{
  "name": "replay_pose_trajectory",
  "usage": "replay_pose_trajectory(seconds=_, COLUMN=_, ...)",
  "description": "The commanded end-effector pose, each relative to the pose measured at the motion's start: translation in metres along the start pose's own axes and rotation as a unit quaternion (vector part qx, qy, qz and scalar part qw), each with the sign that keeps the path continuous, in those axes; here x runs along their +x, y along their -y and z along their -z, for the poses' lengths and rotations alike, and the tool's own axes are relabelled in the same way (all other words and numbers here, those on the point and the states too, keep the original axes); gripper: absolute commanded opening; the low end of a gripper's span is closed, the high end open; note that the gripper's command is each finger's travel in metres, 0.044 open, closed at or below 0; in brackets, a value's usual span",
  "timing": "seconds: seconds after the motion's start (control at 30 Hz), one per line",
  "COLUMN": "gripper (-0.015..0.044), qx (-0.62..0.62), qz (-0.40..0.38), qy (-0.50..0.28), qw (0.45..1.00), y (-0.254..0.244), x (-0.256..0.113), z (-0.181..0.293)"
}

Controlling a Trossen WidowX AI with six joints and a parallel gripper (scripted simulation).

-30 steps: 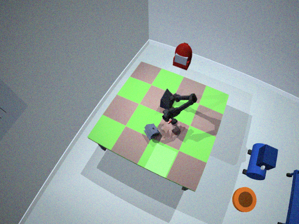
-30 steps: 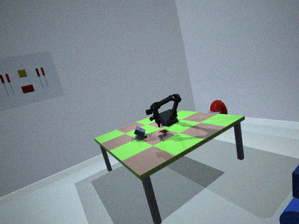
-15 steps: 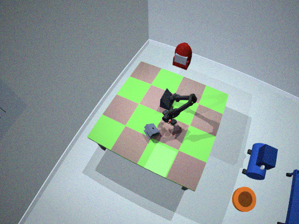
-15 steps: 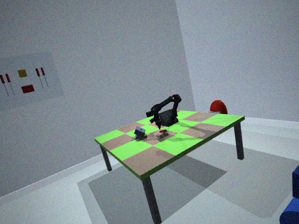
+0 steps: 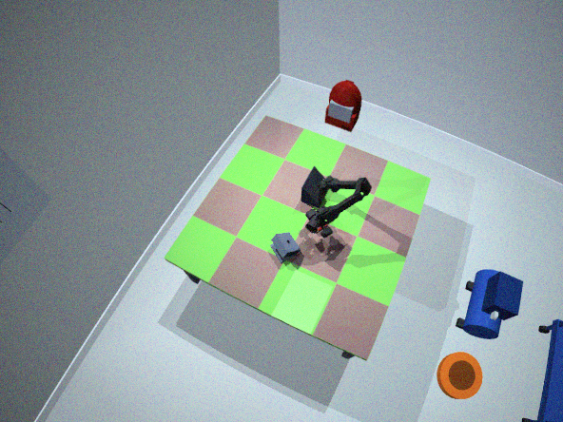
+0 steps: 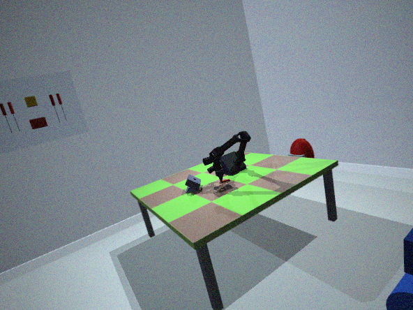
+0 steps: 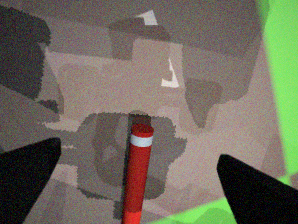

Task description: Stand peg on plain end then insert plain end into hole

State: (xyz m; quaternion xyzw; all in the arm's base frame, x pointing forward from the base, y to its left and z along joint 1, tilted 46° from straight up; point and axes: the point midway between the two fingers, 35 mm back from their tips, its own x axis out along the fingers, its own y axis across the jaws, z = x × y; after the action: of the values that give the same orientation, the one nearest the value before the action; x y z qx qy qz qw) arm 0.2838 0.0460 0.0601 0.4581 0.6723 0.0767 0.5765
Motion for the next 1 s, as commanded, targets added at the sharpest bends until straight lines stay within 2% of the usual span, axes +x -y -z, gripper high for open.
replay_pose_trajectory(seconds=0.0, gripper=0.044, qx=0.002, qz=-0.003, qy=-0.002, qw=1.0, y=0.0, x=0.006, z=0.001)
replay_pose_trajectory(seconds=0.3, gripper=0.044, qx=0.002, qz=-0.004, qy=-0.003, qw=1.0, y=0.0, x=0.017, z=0.003)
replay_pose_trajectory(seconds=0.7, gripper=0.0125, qx=0.002, qz=-0.004, qy=-0.003, qw=1.0, y=0.0, x=0.017, z=0.003)
replay_pose_trajectory(seconds=0.73, gripper=0.011, qx=0.002, qz=-0.004, qy=-0.003, qw=1.0, y=0.0, x=0.017, z=0.003)
replay_pose_trajectory(seconds=0.97, gripper=0.011, qx=0.002, qz=-0.004, qy=-0.003, qw=1.0, y=0.0, x=0.017, z=0.003)
